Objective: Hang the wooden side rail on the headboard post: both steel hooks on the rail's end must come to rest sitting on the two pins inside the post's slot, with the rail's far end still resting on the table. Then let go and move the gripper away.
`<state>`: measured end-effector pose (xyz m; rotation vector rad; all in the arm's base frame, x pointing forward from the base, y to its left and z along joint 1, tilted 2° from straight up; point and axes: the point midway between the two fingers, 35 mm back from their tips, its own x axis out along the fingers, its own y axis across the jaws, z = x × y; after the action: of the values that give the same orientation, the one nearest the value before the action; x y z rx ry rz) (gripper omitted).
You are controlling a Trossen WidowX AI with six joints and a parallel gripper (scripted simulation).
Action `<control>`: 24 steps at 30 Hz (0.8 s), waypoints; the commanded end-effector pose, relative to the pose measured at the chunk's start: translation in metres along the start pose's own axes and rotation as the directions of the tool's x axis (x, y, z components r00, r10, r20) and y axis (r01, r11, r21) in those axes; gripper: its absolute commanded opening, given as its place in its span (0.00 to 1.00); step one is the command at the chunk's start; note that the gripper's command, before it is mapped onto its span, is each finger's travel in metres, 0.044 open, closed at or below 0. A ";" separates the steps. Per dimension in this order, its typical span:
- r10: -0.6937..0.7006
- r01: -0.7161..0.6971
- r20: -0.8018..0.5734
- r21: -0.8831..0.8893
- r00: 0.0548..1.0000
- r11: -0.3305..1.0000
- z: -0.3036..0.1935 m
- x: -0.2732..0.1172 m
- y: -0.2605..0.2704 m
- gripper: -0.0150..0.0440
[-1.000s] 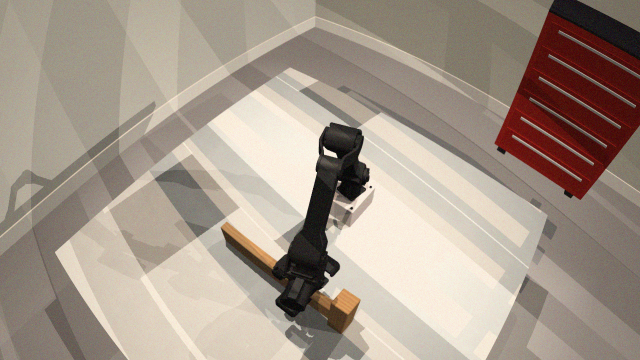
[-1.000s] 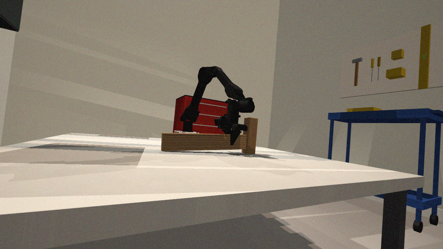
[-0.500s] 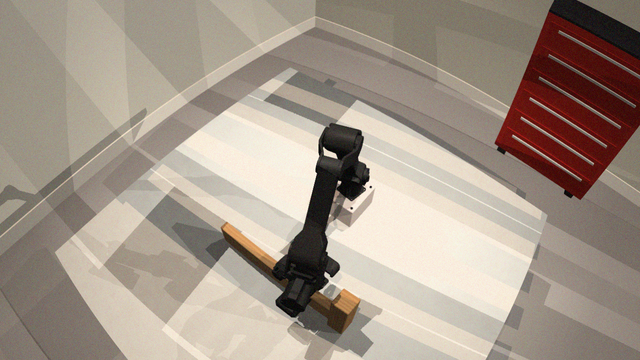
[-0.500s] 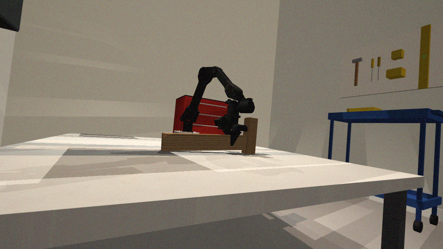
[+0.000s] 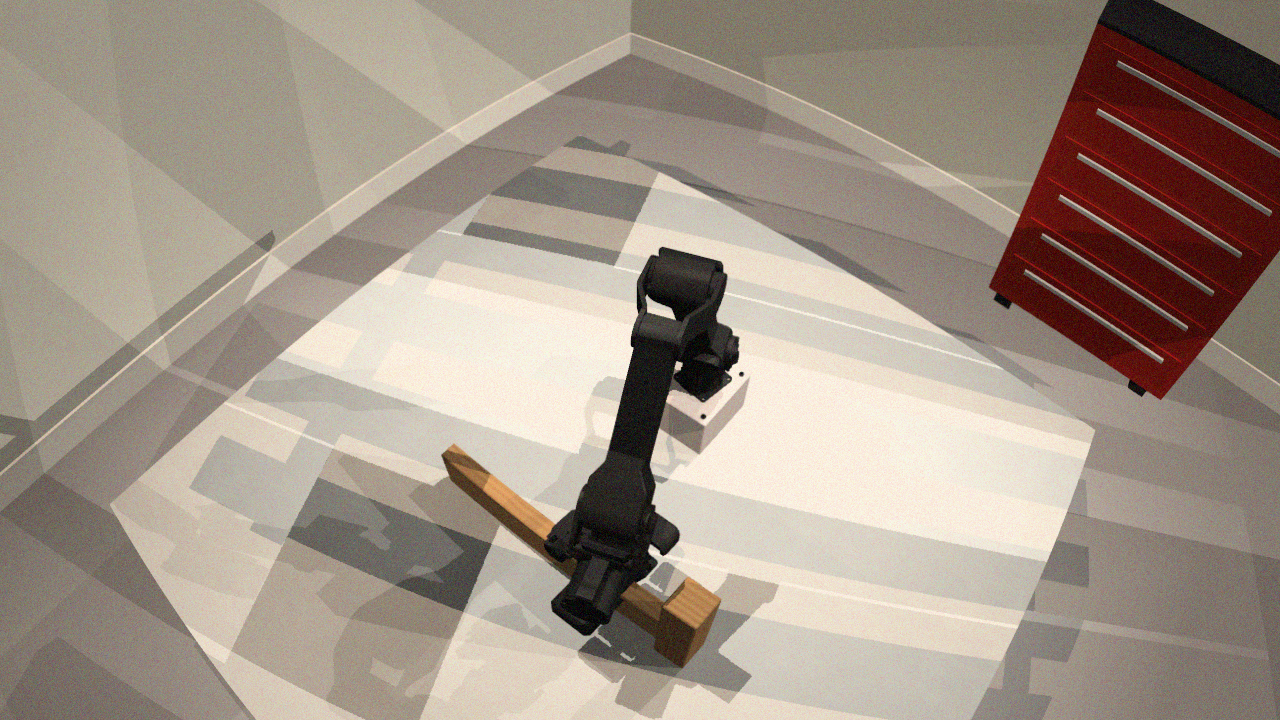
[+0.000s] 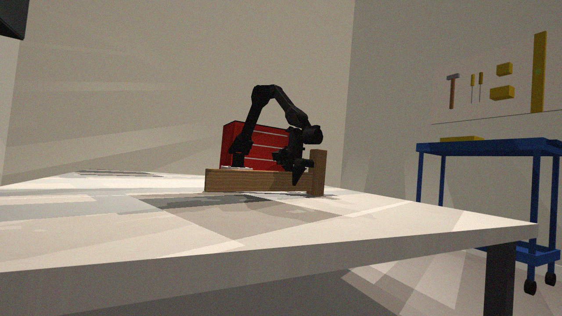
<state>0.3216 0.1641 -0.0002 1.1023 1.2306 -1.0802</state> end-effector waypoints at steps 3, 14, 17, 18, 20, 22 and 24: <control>0.002 -0.002 -0.006 0.003 1.000 1.000 -0.001 0.001 0.001 0.25; 0.002 -0.002 -0.006 0.003 1.000 1.000 -0.001 0.003 0.001 0.25; 0.002 -0.002 -0.006 0.003 1.000 1.000 -0.001 0.003 0.001 0.25; 0.002 -0.002 -0.006 0.003 1.000 1.000 -0.001 0.003 0.001 0.25; 0.002 -0.002 -0.006 0.003 1.000 1.000 -0.001 0.004 0.001 0.25; 0.002 -0.002 -0.006 0.003 1.000 1.000 -0.001 0.004 0.001 0.25; 0.002 -0.002 -0.006 0.003 1.000 1.000 -0.001 0.004 0.001 0.25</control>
<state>0.3214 0.1640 -0.0037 1.1017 1.2309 -1.0810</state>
